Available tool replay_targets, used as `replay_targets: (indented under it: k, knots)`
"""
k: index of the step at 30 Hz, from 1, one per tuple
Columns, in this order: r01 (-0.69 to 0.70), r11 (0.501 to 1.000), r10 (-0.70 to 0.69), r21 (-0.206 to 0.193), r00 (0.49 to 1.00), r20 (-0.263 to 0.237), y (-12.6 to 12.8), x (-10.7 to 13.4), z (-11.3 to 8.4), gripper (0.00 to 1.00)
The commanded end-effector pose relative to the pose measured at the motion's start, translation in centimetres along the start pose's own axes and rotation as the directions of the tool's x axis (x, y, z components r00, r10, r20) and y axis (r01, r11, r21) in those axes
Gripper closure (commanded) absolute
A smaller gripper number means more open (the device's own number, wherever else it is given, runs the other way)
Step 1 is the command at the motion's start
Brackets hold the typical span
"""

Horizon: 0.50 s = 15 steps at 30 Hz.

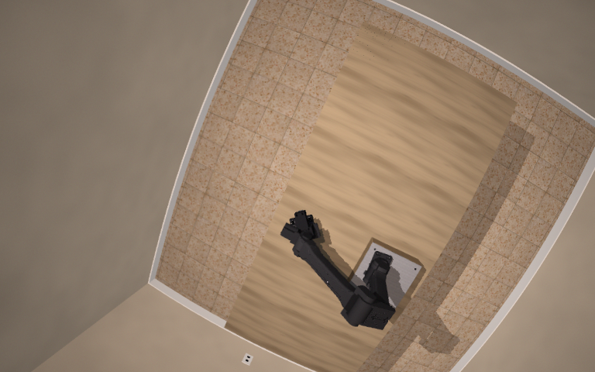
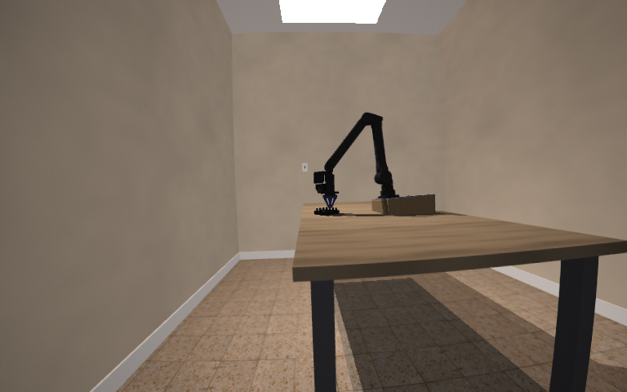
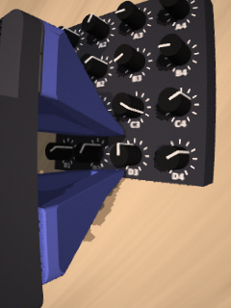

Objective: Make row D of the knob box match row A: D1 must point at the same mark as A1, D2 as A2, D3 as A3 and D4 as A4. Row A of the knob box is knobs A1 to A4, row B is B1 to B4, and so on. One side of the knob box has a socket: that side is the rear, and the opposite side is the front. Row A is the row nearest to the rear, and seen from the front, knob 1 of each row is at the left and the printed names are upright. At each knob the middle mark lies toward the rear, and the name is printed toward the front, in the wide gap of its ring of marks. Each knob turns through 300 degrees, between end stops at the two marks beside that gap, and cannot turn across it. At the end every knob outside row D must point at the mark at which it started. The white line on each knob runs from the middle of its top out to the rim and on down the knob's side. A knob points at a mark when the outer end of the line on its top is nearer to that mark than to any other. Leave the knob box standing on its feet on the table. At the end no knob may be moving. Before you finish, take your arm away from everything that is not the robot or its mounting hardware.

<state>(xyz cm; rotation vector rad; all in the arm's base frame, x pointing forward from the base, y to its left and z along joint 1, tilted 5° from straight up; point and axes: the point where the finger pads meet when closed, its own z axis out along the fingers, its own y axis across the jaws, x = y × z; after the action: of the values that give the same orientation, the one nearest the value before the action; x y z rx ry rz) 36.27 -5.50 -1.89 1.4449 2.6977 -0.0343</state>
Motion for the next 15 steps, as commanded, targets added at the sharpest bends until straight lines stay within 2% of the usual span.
replay_targets:
  k: [1, 7, 8, 15]
  knots:
    - [-0.008, 1.000, 0.008, 0.006, 1.000, 0.001, -0.29, -0.05, 0.63, 0.81]
    - [-0.008, 1.000, 0.008, 0.006, 1.000, 0.001, -0.29, -0.05, 0.63, 0.81]
    - [-0.008, 1.000, 0.008, 0.006, 1.000, 0.001, -0.29, -0.05, 0.63, 0.91]
    - [-0.007, 1.000, 0.007, 0.006, 1.000, -0.001, -0.29, -0.01, 0.63, 0.91]
